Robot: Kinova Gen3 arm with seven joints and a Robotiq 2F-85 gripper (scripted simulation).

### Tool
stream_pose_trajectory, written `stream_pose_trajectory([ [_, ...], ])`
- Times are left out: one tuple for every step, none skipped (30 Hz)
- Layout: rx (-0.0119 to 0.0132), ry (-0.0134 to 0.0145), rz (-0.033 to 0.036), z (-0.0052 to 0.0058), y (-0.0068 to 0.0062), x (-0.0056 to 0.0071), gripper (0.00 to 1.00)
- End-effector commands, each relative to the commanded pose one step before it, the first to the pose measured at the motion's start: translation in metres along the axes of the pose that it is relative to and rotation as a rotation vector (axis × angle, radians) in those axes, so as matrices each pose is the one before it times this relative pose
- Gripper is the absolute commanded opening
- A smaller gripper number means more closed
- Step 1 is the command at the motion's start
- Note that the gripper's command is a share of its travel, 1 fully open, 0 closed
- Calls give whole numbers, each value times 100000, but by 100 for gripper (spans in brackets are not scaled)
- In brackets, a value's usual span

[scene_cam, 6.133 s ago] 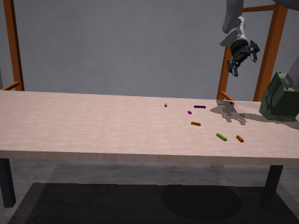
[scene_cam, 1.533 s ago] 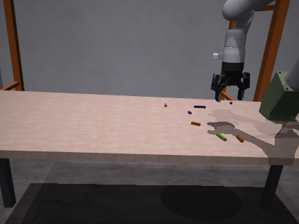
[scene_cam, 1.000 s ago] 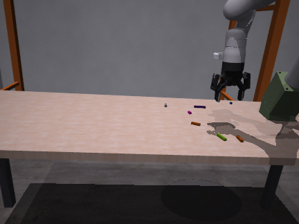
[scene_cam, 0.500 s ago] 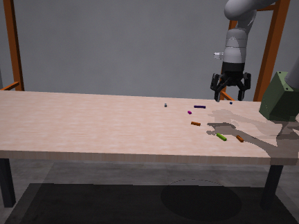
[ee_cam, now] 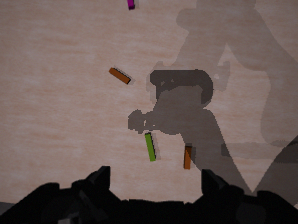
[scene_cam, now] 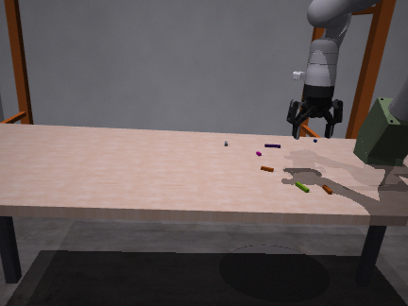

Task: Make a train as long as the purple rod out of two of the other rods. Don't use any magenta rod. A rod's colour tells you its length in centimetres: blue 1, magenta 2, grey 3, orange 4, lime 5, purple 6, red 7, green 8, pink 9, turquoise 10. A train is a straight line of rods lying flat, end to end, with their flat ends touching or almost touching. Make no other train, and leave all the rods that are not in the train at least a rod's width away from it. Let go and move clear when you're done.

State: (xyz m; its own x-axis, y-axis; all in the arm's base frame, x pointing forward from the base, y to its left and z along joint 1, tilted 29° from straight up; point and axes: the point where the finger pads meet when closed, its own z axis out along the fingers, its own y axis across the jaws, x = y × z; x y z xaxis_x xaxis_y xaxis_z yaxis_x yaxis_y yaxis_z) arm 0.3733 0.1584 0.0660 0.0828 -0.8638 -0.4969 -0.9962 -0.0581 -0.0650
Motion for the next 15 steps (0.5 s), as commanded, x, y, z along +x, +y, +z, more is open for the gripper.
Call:
stream_pose_trajectory([
  [1027, 311, 1478, -127, -206, -37, 100],
  [0, 0, 0, 0, 0, 0, 100],
  [0, 0, 0, 0, 0, 0, 100],
  [0, 0, 0, 0, 0, 0, 100],
  [0, 0, 0, 0, 0, 0, 100],
  [226, 227, 989, -9, -29, -93, 100],
  [16, 0, -23, -1, -13, -2, 100],
  [19, 0, -27, -2, -16, -3, 100],
  [5, 0, -7, 0, -4, -1, 100],
  [0, 0, 0, 0, 0, 0, 100],
  [216, 209, 934, -9, -26, -89, 100],
  [15, 0, -22, -1, -12, -2, 100],
  [18, -1, -26, -2, -15, -3, 100],
  [5, 0, -7, 0, -4, -1, 100],
  [0, 0, 0, 0, 0, 0, 100],
])
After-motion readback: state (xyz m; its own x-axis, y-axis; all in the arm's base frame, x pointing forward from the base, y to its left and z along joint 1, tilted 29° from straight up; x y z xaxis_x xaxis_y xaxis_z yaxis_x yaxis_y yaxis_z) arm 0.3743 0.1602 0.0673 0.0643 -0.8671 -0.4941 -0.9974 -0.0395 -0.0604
